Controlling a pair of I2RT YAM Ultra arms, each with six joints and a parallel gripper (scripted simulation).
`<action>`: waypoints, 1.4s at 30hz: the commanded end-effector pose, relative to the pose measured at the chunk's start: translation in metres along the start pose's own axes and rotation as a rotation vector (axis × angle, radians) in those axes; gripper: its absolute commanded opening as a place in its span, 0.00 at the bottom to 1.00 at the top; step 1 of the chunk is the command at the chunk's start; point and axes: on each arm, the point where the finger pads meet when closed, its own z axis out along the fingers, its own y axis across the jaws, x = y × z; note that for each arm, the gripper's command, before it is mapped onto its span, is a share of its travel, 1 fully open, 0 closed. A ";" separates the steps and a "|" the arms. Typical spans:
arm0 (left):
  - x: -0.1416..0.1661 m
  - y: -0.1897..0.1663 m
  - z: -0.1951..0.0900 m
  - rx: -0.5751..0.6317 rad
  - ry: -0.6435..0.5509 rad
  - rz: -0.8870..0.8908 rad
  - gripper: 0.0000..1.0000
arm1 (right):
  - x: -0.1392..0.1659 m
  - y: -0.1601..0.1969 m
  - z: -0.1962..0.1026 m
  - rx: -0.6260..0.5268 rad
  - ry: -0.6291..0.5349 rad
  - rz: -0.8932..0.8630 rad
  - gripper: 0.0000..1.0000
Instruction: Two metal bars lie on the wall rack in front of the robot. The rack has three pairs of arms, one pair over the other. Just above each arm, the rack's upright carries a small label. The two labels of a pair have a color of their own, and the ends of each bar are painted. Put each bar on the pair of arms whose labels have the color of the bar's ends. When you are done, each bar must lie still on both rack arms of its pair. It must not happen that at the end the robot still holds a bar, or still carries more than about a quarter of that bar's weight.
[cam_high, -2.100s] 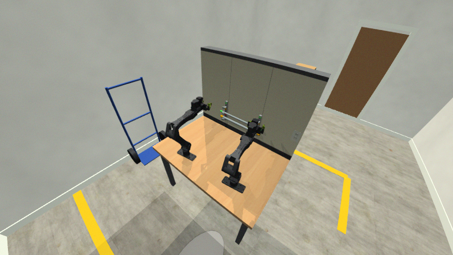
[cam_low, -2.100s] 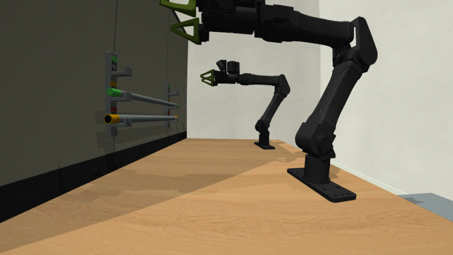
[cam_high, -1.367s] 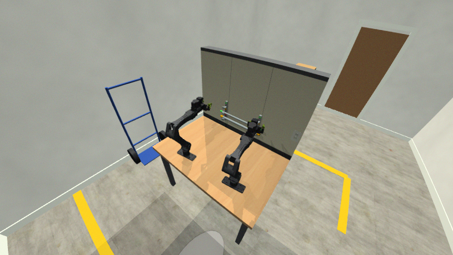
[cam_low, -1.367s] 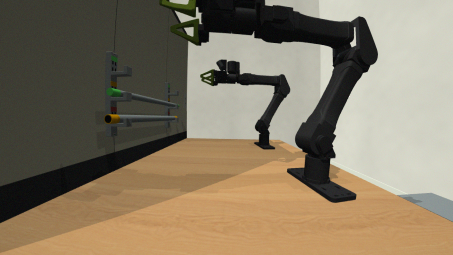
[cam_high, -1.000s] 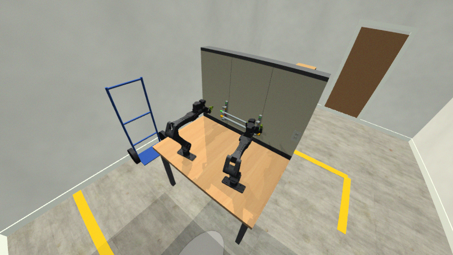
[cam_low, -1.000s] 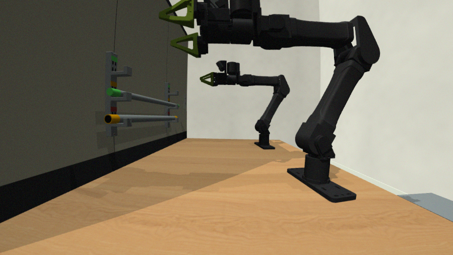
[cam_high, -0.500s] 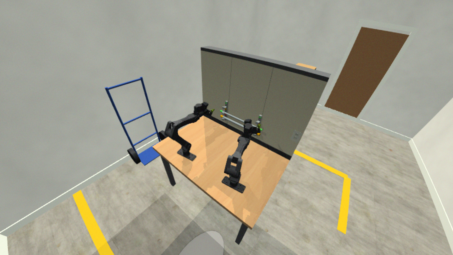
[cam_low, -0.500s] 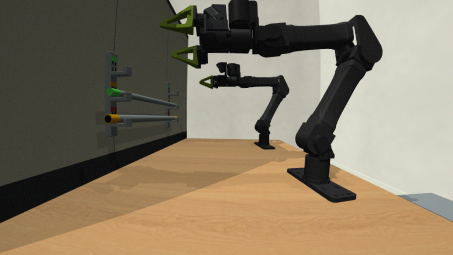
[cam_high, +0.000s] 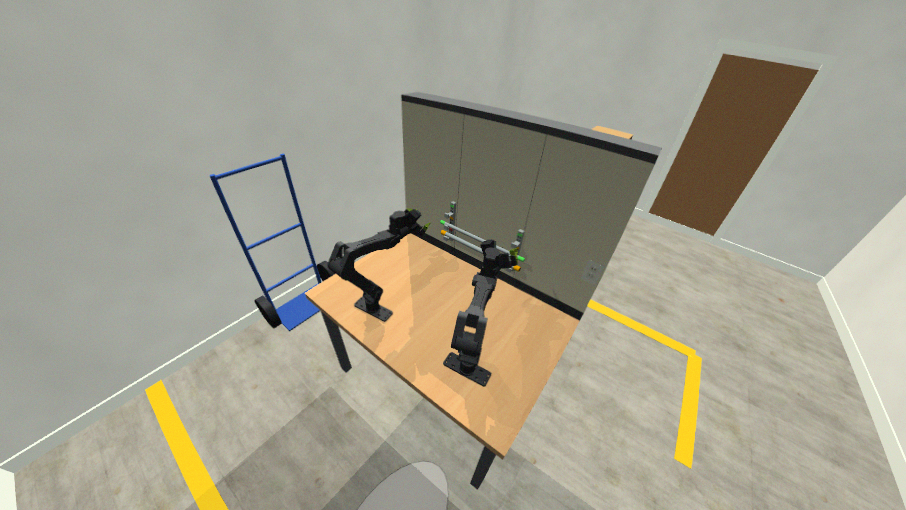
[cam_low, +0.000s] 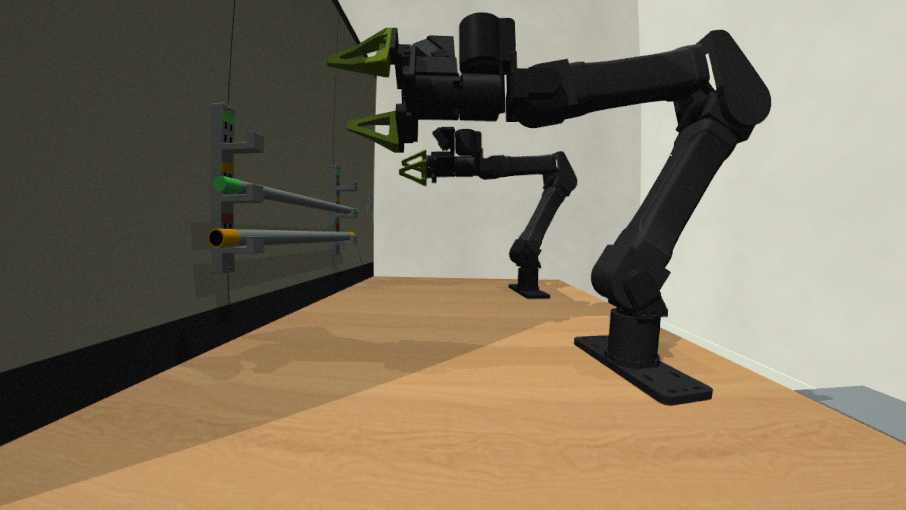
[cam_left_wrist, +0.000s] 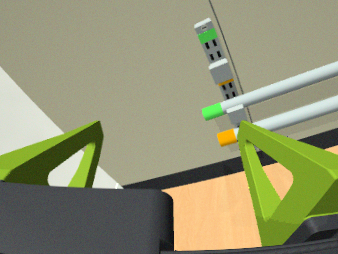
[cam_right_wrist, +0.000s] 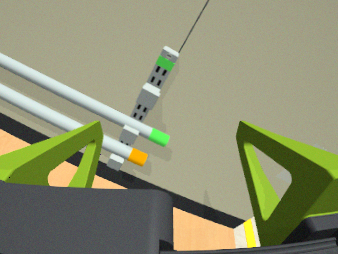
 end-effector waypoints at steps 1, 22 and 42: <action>-0.008 0.000 -0.005 -0.022 -0.036 0.070 1.00 | 0.005 0.005 -0.002 0.019 0.008 -0.073 1.00; 0.000 -0.026 -0.006 -0.008 -0.053 0.303 1.00 | 0.014 0.028 -0.003 0.036 0.024 -0.306 1.00; 0.008 -0.054 -0.006 0.007 -0.071 0.550 1.00 | 0.024 0.053 -0.004 0.053 0.040 -0.552 1.00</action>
